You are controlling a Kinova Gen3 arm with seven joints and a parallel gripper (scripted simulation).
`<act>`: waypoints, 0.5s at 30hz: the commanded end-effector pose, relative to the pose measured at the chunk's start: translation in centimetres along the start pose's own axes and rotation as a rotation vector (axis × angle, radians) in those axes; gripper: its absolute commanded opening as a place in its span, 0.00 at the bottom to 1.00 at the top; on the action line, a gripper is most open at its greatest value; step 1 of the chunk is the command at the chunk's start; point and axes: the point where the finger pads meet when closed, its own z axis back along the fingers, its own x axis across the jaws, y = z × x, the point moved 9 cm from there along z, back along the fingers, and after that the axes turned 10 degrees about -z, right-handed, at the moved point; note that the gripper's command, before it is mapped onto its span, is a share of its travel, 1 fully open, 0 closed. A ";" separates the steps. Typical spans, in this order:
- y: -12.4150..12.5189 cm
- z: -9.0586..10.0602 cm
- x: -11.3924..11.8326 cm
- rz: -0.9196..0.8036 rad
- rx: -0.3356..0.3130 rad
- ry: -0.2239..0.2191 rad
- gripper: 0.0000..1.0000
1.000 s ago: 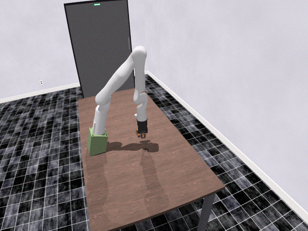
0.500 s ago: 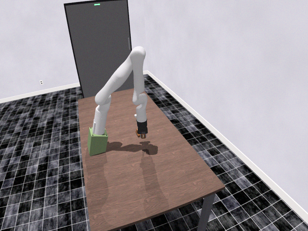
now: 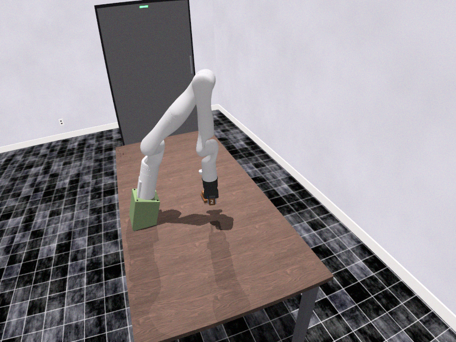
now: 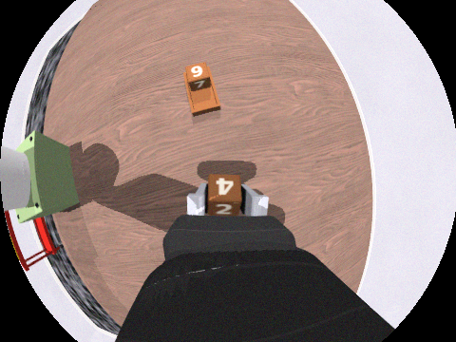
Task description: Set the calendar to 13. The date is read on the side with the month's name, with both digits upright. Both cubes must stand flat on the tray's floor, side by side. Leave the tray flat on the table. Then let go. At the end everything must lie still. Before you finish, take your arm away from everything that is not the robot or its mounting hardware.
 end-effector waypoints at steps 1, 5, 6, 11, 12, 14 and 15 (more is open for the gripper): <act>-0.5 -0.1 0.1 -0.012 0.015 0.006 0.60; -0.9 -0.3 0.1 -0.012 0.057 0.019 0.60; -1.0 -0.3 0.1 -0.012 0.069 0.023 0.60; -1.3 -0.4 0.2 -0.012 0.108 0.031 0.60; -1.5 -0.4 0.2 -0.012 0.121 0.032 0.60; -1.7 -0.4 0.3 -0.012 0.147 0.035 0.60; -1.9 -0.4 0.3 -0.012 0.159 0.036 0.60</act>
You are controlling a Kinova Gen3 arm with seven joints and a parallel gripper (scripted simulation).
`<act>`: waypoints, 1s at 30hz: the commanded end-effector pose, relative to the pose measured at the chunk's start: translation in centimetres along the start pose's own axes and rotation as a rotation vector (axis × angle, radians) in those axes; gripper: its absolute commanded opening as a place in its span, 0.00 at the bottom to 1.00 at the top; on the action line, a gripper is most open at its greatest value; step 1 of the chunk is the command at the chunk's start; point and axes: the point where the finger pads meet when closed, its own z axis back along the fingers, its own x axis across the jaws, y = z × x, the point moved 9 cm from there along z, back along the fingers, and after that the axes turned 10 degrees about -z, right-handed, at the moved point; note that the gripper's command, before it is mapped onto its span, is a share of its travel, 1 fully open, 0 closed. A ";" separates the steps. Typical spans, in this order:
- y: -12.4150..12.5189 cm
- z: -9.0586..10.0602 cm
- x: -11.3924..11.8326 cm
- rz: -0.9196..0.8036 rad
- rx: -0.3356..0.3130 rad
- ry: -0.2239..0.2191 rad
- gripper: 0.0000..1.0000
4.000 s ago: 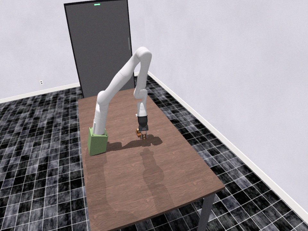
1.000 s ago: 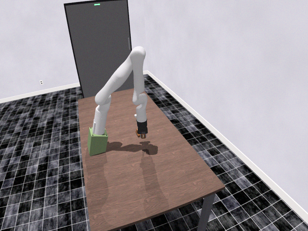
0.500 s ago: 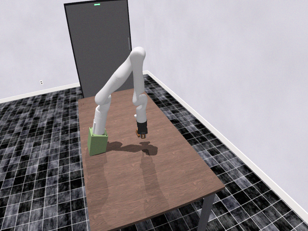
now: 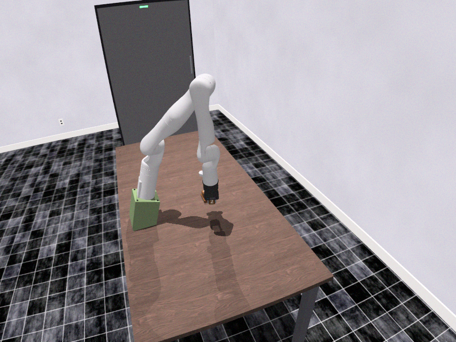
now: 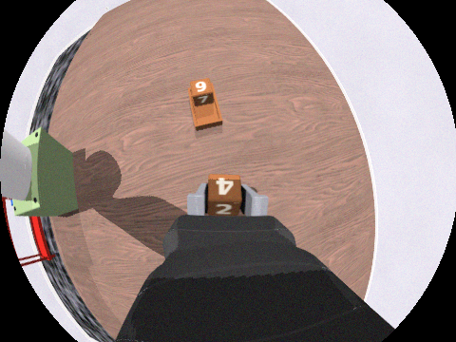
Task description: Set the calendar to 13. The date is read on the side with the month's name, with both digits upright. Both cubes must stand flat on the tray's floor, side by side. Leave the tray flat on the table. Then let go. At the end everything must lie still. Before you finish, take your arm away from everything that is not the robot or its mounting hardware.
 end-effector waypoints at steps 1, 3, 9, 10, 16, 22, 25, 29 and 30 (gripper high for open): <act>-1.4 0.1 0.1 -0.037 0.028 -0.007 0.60; -1.6 0.1 0.2 -0.037 0.049 -0.007 0.60; -2.0 0.3 0.2 -0.036 0.082 -0.009 0.60; -2.0 0.3 0.2 -0.036 0.082 -0.009 0.60; -2.1 0.4 0.2 -0.035 0.091 -0.010 0.60; -2.2 0.3 0.3 -0.035 0.106 -0.006 0.60; -2.4 0.2 0.4 -0.036 0.134 0.000 0.60; -2.6 0.1 0.5 -0.036 0.159 0.006 0.60; -2.7 0.1 0.5 -0.036 0.174 0.008 0.60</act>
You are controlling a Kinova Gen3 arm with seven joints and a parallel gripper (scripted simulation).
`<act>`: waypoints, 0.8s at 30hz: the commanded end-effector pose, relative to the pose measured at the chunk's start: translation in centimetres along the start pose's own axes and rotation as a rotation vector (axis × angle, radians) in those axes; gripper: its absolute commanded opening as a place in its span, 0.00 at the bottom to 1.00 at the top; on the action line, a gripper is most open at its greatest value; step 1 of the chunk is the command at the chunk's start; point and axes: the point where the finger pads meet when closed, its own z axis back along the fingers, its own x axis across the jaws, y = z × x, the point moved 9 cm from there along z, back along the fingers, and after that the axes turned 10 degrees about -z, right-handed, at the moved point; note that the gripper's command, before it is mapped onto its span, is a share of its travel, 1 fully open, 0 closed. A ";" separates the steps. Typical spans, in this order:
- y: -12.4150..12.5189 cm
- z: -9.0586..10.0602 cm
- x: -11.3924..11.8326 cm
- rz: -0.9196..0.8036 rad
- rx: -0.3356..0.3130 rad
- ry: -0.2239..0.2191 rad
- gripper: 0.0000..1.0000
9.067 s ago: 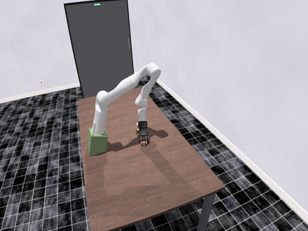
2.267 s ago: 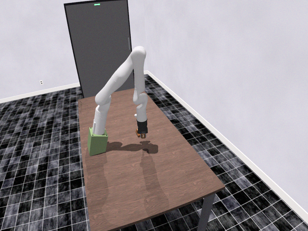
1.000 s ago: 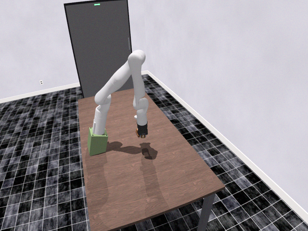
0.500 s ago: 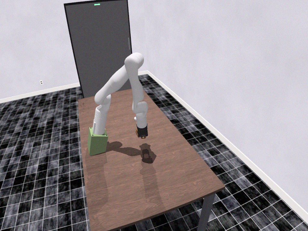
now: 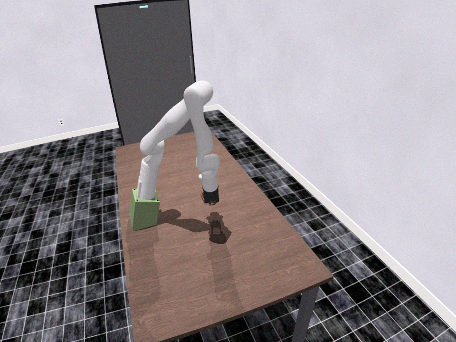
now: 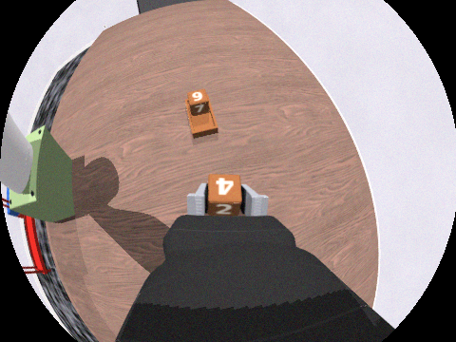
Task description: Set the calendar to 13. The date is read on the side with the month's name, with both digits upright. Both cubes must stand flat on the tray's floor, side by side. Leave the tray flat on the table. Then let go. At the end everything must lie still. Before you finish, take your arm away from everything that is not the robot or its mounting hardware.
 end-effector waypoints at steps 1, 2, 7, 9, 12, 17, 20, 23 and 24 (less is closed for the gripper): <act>-0.6 -0.2 0.2 -0.013 0.034 0.005 0.60; -0.8 -0.2 0.2 -0.013 0.050 0.008 0.60; -1.6 -0.2 0.3 -0.012 0.127 0.020 0.60; -1.9 -0.2 0.3 -0.011 0.153 0.023 0.60; -2.2 -0.1 0.3 -0.010 0.180 0.026 0.60; -2.4 -0.1 0.3 -0.010 0.192 0.027 0.60; -2.4 -0.1 0.3 -0.010 0.194 0.027 0.60; -2.4 -0.1 0.3 -0.010 0.197 0.027 0.60; -2.4 -0.1 0.3 -0.010 0.199 0.028 0.60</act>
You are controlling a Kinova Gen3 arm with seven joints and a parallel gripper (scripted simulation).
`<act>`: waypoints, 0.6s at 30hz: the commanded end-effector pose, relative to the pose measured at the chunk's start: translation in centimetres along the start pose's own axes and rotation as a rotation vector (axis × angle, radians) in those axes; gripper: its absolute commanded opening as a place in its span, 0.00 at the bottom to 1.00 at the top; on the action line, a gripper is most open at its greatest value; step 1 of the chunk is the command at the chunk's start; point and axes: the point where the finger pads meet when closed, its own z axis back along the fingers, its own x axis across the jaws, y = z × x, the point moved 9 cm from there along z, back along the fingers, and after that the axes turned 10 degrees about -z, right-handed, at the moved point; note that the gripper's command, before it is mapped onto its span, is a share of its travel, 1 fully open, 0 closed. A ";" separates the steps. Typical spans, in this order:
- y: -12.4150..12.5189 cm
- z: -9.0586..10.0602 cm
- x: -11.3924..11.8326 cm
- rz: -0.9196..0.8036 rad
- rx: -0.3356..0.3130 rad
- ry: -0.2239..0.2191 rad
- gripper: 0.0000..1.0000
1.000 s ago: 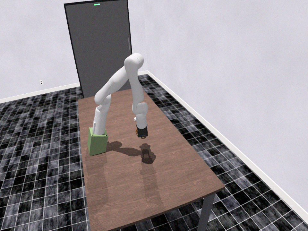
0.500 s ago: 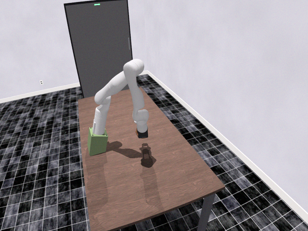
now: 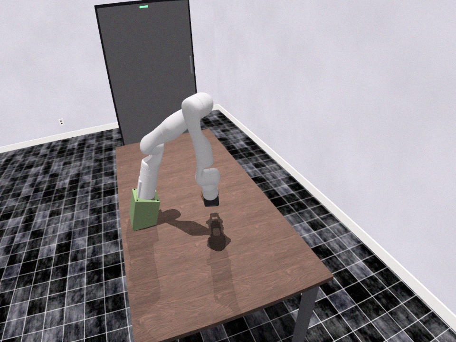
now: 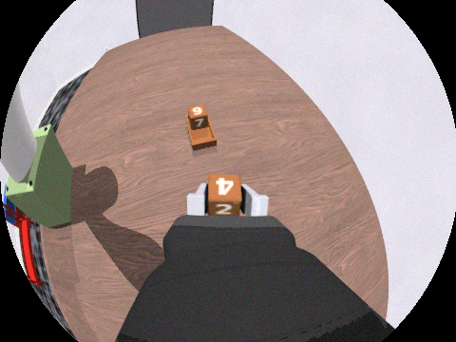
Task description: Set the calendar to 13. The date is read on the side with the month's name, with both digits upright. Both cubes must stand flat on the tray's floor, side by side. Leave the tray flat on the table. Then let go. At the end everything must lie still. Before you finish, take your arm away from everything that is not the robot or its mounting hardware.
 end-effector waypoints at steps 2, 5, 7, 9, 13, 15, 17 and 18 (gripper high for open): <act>-0.1 0.0 0.1 -0.002 0.013 0.002 0.60; -0.3 -0.1 0.2 -0.002 0.038 0.006 0.60; -0.3 -0.1 0.2 -0.002 0.038 0.006 0.60; -0.5 -0.2 0.3 -0.002 0.063 0.011 0.60; -1.1 -0.3 0.4 -0.002 0.122 0.021 0.60; -1.4 -0.3 0.5 -0.002 0.153 0.027 0.60; -1.7 -0.3 0.5 -0.002 0.182 0.032 0.60; -1.9 -0.3 0.5 -0.002 0.195 0.034 0.60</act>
